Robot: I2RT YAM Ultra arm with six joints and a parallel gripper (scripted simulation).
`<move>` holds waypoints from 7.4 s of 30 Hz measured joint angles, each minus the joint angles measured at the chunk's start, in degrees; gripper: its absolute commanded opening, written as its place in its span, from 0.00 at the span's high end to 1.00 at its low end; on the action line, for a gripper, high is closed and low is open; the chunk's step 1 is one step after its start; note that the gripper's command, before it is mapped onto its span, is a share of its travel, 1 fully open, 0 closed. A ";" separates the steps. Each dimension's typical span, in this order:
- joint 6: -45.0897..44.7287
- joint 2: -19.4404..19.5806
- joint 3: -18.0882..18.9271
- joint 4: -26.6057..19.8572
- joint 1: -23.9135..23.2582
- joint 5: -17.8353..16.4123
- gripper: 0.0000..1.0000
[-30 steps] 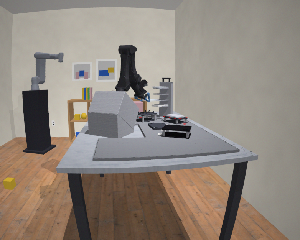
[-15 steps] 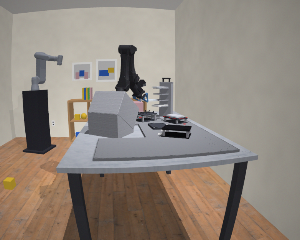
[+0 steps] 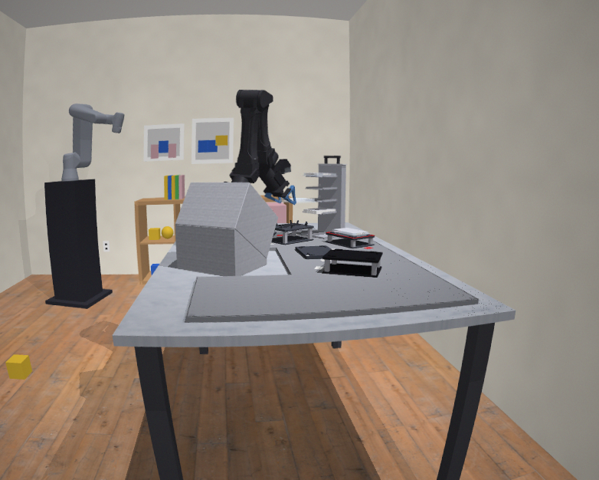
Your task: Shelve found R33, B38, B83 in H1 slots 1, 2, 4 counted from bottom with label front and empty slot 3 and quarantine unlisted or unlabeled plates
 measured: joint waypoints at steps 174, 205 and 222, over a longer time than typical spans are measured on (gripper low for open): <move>1.42 25.68 -9.70 34.49 4.50 4.68 0.14; 1.29 35.60 -9.66 44.54 4.13 4.31 0.14; 1.25 38.99 -9.66 48.00 3.93 4.15 0.14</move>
